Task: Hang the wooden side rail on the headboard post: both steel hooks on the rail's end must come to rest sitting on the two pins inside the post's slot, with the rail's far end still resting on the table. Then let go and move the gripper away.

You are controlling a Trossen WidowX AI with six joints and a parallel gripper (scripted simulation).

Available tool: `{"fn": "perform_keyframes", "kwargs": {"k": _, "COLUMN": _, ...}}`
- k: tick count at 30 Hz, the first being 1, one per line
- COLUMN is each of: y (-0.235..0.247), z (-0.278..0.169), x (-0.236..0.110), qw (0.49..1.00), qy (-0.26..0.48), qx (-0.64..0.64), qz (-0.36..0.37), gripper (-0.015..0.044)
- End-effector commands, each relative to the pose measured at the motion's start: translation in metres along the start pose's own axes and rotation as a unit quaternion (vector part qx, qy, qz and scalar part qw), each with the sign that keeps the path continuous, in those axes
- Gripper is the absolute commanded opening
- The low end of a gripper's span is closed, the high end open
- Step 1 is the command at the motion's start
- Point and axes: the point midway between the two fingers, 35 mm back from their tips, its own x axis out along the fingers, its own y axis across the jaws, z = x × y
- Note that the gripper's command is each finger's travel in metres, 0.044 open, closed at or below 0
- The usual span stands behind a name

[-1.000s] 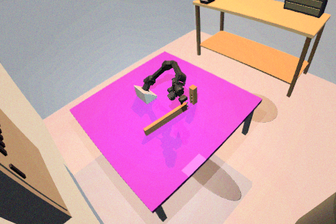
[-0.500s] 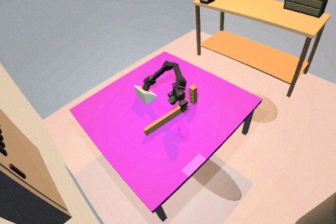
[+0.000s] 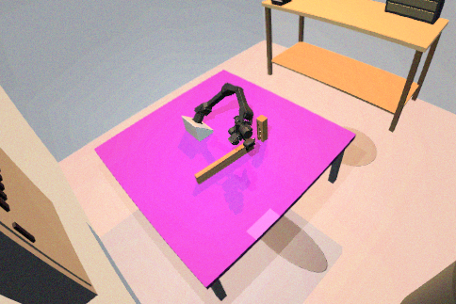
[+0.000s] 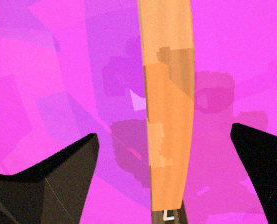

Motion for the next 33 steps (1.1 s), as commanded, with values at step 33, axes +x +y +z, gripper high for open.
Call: {"fn": "perform_keyframes", "kwargs": {"k": 33, "y": -0.001, "z": -0.002, "x": 0.05, "qw": 1.0, "qy": 0.003, "qx": 0.001, "qz": 0.002, "gripper": 0.0361}}
